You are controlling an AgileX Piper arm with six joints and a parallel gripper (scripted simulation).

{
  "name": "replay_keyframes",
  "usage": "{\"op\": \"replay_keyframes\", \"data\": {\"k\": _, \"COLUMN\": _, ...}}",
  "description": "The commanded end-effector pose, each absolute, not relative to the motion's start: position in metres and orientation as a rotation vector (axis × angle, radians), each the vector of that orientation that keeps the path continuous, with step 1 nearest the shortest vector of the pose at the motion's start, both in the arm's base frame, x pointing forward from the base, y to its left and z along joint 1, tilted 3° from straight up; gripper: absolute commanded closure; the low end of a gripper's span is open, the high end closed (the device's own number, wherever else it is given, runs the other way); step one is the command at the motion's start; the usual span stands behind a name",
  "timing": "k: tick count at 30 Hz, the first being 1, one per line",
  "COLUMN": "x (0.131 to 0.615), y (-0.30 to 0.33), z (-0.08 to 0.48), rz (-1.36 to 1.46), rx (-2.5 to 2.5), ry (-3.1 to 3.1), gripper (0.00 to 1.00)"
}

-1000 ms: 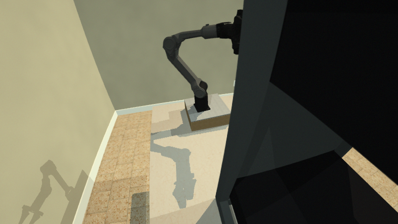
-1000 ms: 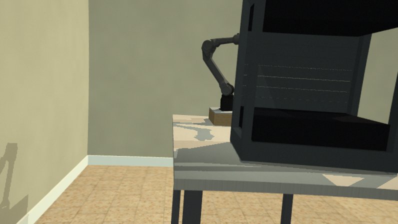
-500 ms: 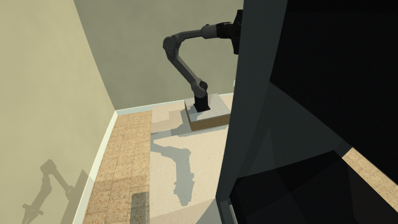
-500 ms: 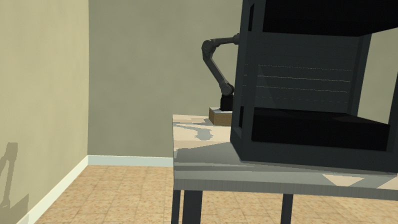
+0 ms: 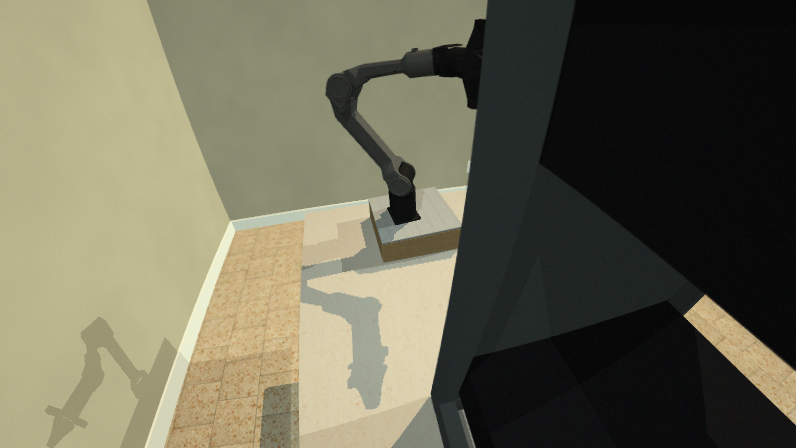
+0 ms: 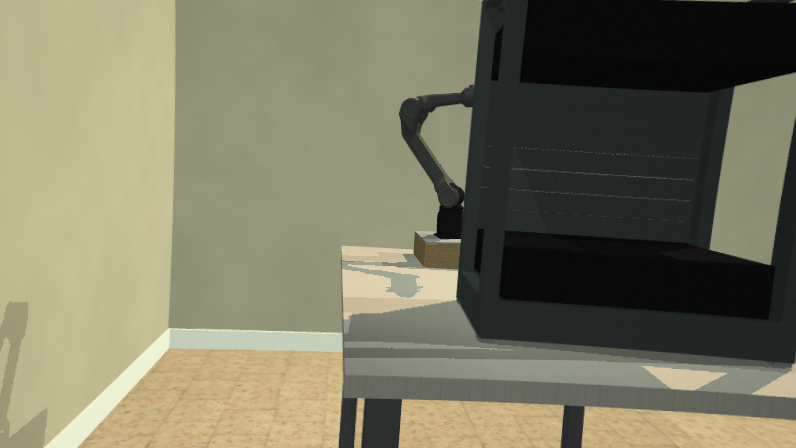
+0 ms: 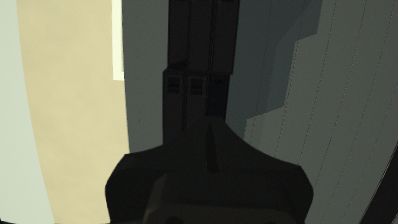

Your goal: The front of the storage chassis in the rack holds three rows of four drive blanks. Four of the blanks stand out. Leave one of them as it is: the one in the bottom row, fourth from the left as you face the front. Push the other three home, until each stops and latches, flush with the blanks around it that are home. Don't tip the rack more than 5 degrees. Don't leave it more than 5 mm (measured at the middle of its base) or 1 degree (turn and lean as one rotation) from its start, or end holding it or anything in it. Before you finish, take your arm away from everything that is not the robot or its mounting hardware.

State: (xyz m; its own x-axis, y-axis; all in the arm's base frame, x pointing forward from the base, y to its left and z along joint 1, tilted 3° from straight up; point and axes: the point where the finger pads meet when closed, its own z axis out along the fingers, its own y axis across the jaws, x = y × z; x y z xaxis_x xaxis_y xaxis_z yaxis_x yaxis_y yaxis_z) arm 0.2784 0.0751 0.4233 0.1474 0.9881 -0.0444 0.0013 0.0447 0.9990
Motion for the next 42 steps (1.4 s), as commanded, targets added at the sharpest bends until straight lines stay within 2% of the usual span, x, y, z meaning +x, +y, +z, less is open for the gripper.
{"op": "replay_keyframes", "data": {"k": 1, "x": 0.280, "y": 0.076, "z": 0.424, "rz": 1.073, "rx": 1.239, "ry": 1.119, "gripper": 1.00}}
{"op": "replay_keyframes", "data": {"k": 16, "x": 0.364, "y": 0.119, "z": 0.434, "rz": 1.076, "rx": 1.237, "ry": 1.122, "gripper": 1.00}}
{"op": "replay_keyframes", "data": {"k": 28, "x": 0.386, "y": 0.122, "z": 0.435, "rz": 1.076, "rx": 1.237, "ry": 1.122, "gripper": 1.00}}
{"op": "replay_keyframes", "data": {"k": 35, "x": 0.437, "y": 0.114, "z": 0.435, "rz": 1.076, "rx": 1.237, "ry": 1.122, "gripper": 1.00}}
{"op": "replay_keyframes", "data": {"k": 42, "x": 0.438, "y": 0.114, "z": 0.435, "rz": 1.076, "rx": 1.237, "ry": 1.122, "gripper": 1.00}}
